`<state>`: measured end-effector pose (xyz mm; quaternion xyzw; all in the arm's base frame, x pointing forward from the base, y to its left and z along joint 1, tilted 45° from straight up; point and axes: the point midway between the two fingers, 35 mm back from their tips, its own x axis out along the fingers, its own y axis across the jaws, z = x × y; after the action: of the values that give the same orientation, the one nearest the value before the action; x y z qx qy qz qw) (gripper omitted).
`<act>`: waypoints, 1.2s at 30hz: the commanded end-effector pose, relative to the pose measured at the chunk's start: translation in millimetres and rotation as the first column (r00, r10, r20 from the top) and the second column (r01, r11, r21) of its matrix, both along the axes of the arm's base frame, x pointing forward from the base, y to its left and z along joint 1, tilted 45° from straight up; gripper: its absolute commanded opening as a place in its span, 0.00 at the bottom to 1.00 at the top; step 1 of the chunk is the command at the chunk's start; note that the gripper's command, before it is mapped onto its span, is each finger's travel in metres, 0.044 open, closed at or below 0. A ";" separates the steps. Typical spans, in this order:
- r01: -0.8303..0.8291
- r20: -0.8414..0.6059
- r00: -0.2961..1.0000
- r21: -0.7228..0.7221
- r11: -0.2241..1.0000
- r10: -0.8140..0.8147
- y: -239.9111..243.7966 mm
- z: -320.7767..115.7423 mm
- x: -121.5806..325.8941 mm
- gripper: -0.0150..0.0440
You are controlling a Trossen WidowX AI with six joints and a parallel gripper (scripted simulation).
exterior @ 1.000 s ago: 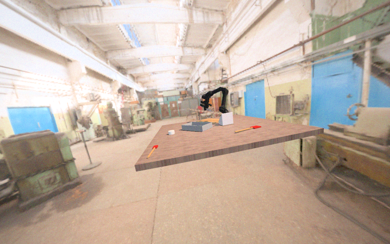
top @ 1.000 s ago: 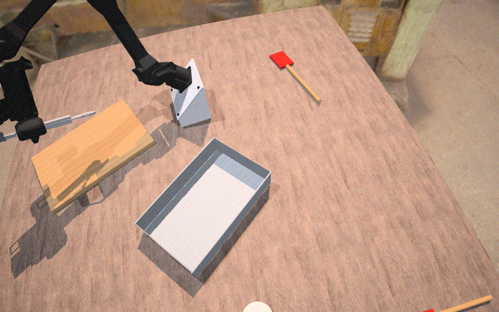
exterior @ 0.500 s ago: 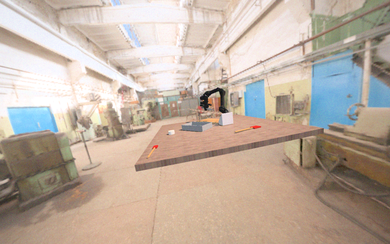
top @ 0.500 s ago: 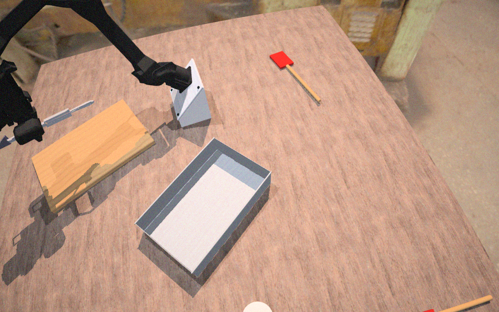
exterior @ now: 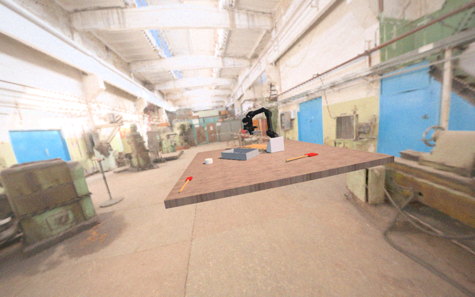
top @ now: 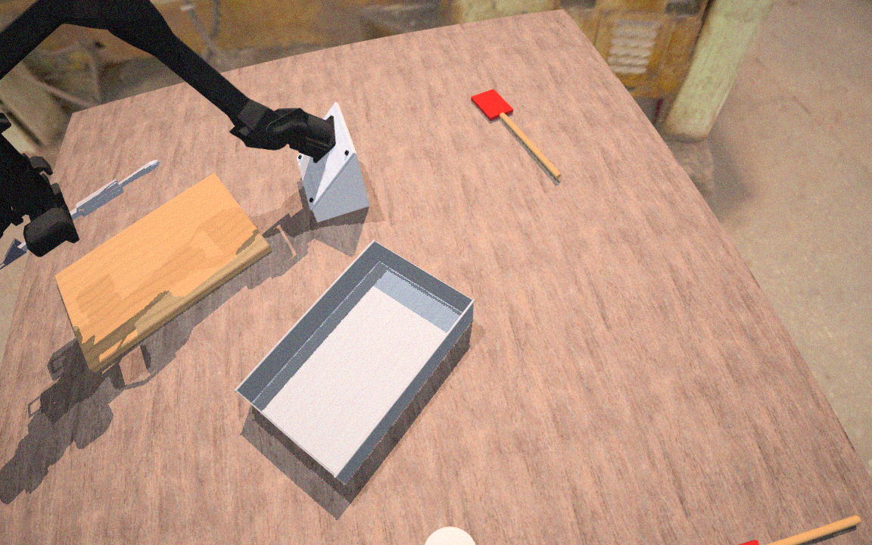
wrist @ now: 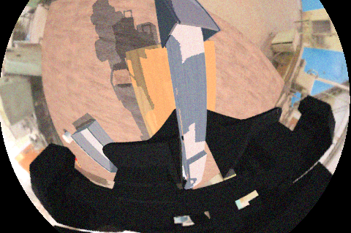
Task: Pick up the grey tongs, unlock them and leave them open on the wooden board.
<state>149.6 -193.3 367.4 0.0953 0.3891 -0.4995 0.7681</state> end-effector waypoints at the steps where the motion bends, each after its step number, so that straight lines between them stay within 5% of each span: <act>1: 0.007 0.006 1.000 -0.003 1.000 -0.007 0.3 3.6 -1.2 0.00; 36: 0.008 0.005 1.000 -0.002 1.000 -0.008 -35.3 -28.6 15.4 0.00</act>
<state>163.3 -225.5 342.9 0.0983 0.3849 -0.5049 0.7664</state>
